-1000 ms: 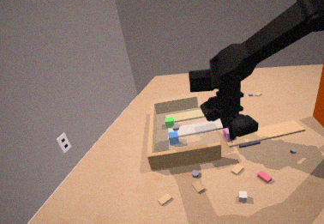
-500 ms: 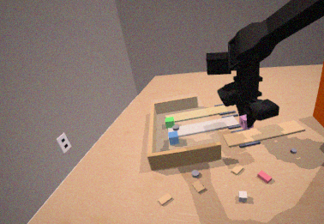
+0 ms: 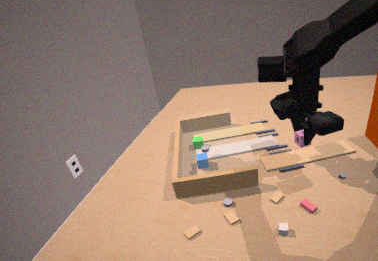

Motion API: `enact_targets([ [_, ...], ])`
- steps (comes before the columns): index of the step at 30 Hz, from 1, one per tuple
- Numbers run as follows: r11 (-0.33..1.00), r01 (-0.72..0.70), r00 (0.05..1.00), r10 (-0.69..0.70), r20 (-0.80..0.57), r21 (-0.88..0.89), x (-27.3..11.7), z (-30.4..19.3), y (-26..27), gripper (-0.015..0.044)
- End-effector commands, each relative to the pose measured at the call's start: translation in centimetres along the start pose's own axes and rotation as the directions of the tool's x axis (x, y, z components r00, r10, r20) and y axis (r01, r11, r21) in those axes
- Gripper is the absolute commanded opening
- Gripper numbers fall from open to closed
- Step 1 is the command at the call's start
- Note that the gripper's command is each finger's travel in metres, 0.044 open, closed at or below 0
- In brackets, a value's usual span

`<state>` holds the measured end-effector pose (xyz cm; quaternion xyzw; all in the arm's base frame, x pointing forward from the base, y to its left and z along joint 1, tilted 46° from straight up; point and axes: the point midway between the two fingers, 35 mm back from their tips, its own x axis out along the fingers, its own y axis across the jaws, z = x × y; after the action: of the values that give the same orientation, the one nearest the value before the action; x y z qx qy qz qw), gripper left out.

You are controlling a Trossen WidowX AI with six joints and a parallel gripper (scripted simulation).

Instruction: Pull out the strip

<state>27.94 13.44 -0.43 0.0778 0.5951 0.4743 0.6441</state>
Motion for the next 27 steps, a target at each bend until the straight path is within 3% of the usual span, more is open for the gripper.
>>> enact_targets([
  [1,1.000,0.008,1.000,-0.008,0.005,-0.010,-1.0,-0.1,0.0,0.0000],
  [6,1.000,0.008,1.000,-0.008,0.004,-0.009,-3.6,-0.2,0.0,0.0000],
  [27,1.000,0.008,1.000,-0.008,0.004,-0.009,-3.7,-0.2,0.0,0.0000],
])
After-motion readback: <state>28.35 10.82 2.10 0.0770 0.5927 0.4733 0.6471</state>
